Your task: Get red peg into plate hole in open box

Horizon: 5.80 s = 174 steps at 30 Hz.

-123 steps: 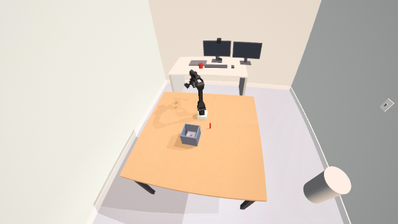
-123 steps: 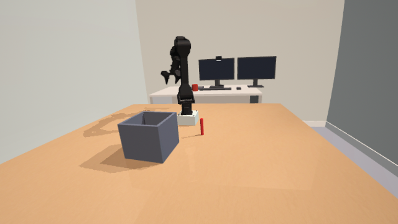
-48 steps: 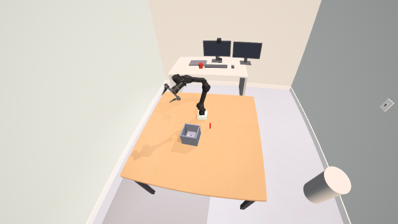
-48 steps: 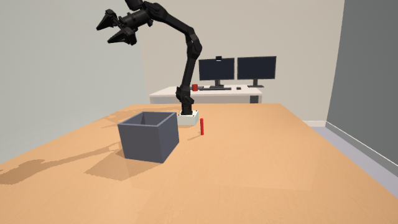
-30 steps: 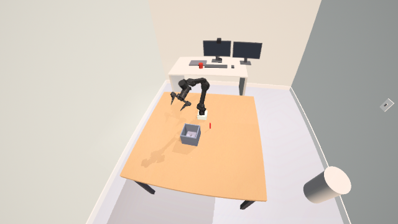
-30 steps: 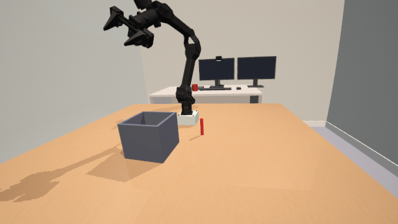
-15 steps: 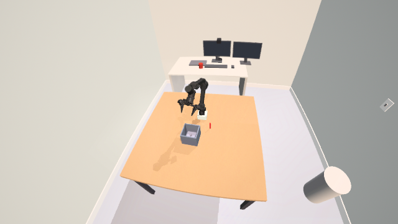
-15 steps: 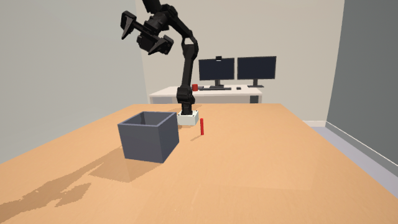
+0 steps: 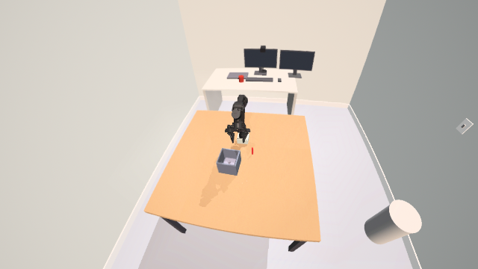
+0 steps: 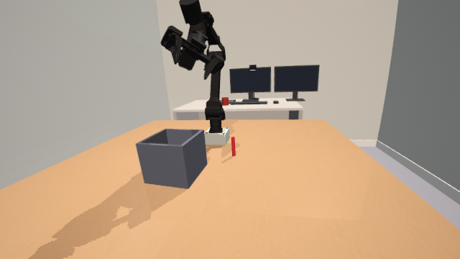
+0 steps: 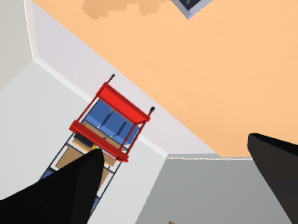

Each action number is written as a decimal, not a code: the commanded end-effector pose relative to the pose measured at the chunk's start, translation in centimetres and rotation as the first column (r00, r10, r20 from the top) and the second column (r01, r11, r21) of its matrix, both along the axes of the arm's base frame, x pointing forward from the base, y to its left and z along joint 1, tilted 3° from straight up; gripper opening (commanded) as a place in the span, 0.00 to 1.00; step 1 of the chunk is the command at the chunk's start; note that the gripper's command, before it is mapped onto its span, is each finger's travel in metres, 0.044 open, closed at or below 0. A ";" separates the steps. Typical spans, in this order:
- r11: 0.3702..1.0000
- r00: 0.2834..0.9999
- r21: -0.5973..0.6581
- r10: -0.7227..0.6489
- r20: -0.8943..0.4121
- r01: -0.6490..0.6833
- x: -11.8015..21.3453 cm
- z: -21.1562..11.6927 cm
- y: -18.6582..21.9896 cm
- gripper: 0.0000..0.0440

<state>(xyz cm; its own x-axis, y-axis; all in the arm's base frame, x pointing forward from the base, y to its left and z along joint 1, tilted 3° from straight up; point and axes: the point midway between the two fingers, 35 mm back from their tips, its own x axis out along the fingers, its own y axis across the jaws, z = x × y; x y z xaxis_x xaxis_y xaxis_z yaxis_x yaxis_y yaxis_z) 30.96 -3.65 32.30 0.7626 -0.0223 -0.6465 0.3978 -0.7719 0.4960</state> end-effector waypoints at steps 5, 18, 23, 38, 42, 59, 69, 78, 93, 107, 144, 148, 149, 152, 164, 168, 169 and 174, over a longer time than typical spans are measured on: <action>0.983 0.978 -0.010 0.181 -0.104 -0.183 -0.6 -3.0 4.3 0.99; 0.883 0.835 -0.001 0.444 -0.326 -0.470 -3.7 -8.9 10.1 0.98; 0.829 0.753 0.013 0.514 -0.411 -0.560 -5.2 -11.1 11.6 0.99; 0.671 0.494 0.073 0.611 -0.619 -0.738 -9.6 -16.5 13.4 1.00; 0.635 0.432 0.093 0.618 -0.657 -0.767 -10.5 -17.8 13.4 1.00; 0.562 0.290 0.141 0.606 -0.740 -0.815 -12.6 -24.3 12.1 1.00; 0.569 0.292 0.126 0.585 -0.756 -0.813 -12.8 -27.3 11.4 0.96; 0.552 0.288 0.121 0.594 -0.751 -0.825 -12.5 -29.3 11.6 0.60; 0.509 0.296 0.100 0.637 -0.712 -0.855 -10.9 -29.5 12.1 0.00; 0.522 0.403 0.012 0.673 -0.620 -0.853 -9.0 -24.7 12.0 0.00; 0.513 0.516 -0.220 0.556 -0.652 -0.830 -6.4 -14.4 1.9 0.00; 0.517 0.513 -0.217 0.544 -0.664 -0.828 -6.1 -14.4 0.8 0.00; 0.518 0.513 -0.216 0.541 -0.666 -0.827 -6.1 -14.4 0.6 0.00; 0.522 0.510 -0.212 0.535 -0.673 -0.826 -5.9 -14.5 -0.2 0.00; 0.530 0.498 -0.194 0.523 -0.692 -0.825 -4.9 -15.1 -3.0 0.00; 0.532 0.493 -0.186 0.522 -0.696 -0.826 -4.6 -15.6 -3.9 0.00; 0.532 0.491 -0.184 0.521 -0.698 -0.826 -4.5 -15.7 -4.1 0.00; 0.535 0.482 -0.172 0.520 -0.705 -0.827 -4.2 -16.7 -5.2 0.00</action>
<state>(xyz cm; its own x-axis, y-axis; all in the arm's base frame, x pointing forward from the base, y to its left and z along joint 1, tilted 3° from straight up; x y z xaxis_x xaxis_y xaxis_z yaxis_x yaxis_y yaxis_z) 26.52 -8.25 16.02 0.2046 -0.0480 -0.9777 0.9725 0.1234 0.1975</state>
